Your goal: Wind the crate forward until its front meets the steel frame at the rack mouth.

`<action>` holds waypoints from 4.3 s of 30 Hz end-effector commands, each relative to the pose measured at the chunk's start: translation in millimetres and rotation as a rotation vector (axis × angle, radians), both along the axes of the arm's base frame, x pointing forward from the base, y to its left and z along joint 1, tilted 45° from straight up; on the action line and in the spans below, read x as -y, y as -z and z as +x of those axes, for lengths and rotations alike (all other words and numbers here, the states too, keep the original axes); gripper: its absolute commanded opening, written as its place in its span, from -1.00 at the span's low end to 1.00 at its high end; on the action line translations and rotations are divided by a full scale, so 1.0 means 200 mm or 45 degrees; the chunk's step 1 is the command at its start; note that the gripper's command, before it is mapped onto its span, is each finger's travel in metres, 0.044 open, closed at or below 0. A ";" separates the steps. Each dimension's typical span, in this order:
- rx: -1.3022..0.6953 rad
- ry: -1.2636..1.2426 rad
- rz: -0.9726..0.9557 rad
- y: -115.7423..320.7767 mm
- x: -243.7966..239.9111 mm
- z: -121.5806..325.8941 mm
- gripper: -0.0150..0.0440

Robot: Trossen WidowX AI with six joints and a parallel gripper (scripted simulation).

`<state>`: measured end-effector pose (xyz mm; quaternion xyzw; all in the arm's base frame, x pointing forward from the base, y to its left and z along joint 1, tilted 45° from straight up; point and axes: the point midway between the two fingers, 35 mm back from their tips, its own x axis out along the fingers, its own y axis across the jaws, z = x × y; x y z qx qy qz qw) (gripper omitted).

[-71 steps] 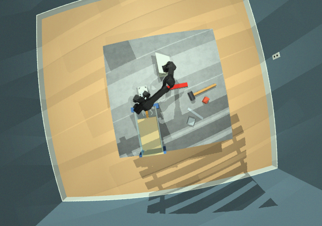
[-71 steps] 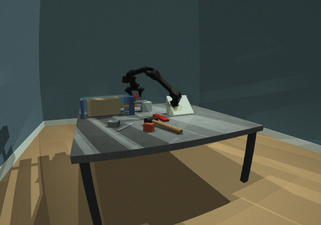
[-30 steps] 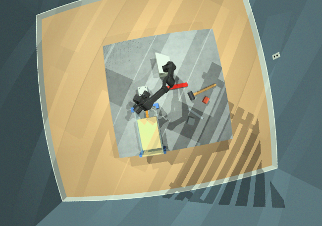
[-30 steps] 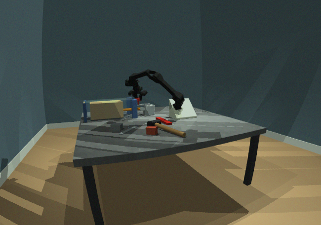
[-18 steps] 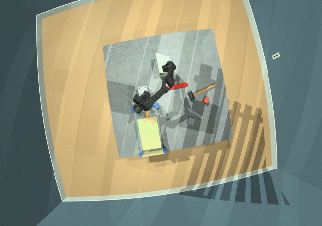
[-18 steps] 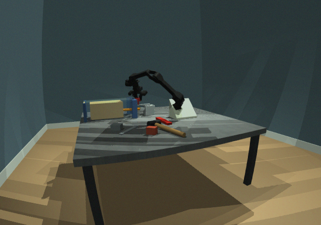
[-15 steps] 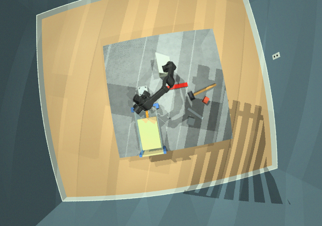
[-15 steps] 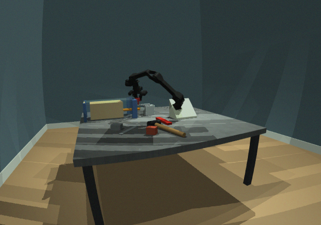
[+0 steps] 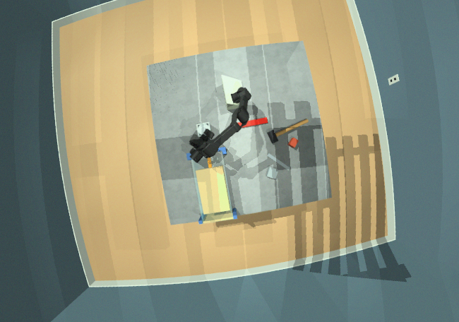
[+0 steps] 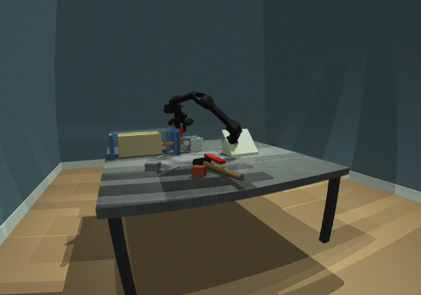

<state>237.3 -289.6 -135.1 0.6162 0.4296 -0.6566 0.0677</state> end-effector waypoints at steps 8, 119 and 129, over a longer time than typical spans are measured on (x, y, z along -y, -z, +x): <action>0.009 0.001 -0.007 0.00 0.00 0.01 -0.49; 0.004 0.010 -0.006 -0.25 0.22 -0.04 -0.49; 0.004 0.010 -0.006 -0.25 0.22 -0.04 -0.49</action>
